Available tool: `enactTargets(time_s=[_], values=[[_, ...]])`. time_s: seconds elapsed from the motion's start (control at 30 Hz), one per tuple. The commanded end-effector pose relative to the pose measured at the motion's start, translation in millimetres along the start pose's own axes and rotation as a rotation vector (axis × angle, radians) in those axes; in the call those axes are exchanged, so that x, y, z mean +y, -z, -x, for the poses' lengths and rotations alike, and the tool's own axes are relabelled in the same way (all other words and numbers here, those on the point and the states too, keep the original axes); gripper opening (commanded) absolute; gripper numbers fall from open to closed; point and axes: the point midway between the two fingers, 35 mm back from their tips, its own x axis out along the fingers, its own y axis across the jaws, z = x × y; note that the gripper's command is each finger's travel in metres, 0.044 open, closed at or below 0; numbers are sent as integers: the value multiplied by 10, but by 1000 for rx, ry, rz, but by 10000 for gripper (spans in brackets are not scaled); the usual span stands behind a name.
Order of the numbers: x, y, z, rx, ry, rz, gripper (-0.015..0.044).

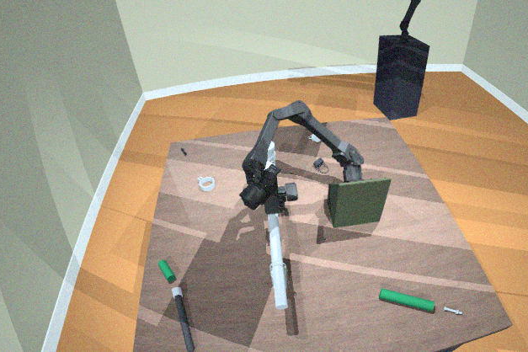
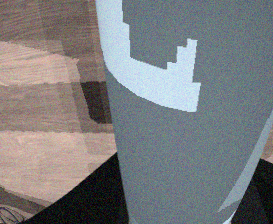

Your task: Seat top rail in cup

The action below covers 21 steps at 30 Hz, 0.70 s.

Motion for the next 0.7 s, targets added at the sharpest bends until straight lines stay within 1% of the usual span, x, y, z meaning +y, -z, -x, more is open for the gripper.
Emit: enactTargets(time_s=[0.0,0.67], values=[[-1,-3,3,-1,2,1,0],[-28,49,61,-1,2,1,0]])
